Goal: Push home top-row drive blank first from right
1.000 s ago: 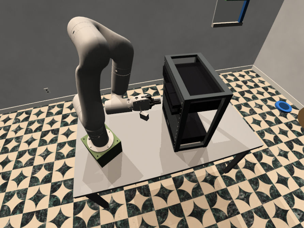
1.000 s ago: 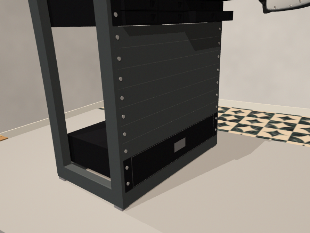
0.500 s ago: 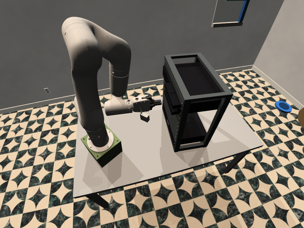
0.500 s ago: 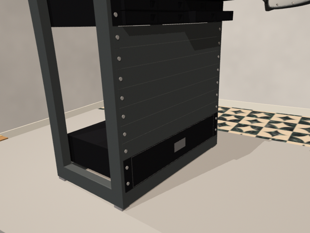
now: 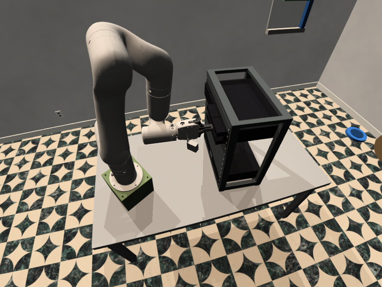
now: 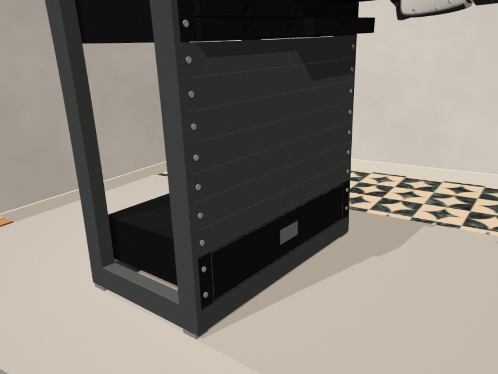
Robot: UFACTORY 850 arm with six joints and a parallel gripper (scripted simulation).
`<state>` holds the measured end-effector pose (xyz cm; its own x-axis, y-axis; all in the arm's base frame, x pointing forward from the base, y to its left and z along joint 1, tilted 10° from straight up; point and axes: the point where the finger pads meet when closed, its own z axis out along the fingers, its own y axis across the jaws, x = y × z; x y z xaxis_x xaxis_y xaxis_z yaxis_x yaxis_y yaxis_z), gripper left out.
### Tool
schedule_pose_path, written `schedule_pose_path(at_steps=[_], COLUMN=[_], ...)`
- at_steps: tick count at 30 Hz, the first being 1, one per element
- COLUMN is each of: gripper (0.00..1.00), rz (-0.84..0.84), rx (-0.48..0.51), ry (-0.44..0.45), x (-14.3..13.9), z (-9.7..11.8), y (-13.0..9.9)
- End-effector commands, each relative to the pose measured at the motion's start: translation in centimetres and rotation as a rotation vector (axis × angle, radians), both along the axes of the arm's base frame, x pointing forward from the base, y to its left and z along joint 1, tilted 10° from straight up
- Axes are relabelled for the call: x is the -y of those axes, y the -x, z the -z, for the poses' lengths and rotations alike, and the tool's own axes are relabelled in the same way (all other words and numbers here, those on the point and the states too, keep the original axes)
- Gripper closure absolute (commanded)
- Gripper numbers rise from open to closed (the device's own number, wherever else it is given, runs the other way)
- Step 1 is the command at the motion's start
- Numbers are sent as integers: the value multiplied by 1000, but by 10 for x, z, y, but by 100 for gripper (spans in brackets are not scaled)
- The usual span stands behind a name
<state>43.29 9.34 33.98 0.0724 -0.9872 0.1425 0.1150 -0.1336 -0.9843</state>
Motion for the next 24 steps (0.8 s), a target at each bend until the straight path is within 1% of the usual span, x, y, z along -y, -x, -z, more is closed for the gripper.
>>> schedule_pose_path(at_steps=[1, 11, 18, 24], gripper=[100, 100, 100, 100], rz=[0, 0, 0, 0], rx=[1, 1, 1, 1], ry=[0, 0, 0, 0], x=[0, 0, -1, -1], z=[0, -1, -2, -2], y=[-1, -2, -11, -11])
